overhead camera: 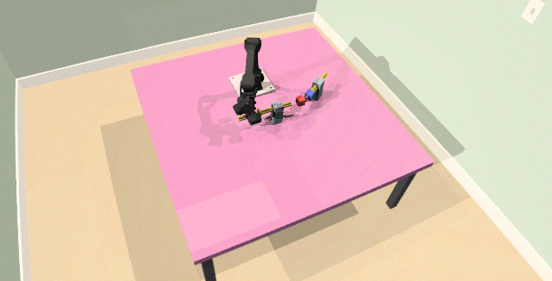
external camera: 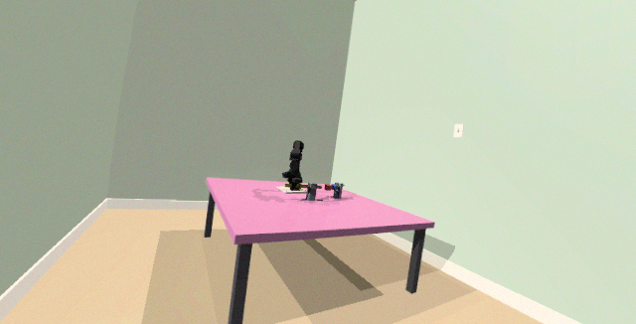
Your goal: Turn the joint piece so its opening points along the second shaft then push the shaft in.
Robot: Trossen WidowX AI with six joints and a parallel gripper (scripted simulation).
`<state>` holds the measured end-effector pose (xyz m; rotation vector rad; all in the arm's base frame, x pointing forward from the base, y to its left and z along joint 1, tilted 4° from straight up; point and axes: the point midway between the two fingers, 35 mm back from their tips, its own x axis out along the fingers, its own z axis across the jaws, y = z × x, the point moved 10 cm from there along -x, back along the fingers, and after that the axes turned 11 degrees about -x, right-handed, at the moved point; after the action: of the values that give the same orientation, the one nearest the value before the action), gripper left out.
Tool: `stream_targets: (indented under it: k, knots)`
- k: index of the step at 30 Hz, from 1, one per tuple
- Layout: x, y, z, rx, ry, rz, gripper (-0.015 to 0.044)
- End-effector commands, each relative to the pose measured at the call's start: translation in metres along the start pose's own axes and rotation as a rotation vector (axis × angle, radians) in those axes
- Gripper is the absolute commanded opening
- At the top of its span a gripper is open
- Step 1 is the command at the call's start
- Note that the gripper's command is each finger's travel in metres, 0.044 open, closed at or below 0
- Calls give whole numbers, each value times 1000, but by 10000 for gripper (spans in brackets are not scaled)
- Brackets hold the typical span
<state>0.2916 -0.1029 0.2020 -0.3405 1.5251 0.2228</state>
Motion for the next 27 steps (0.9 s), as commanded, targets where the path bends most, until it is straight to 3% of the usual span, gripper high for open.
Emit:
stream_targets:
  k: [1, 27]
  knots:
    - [0, 6, 1, 2, -3, -6, 0]
    - [0, 45, 9, 2, -4, -2, 0]
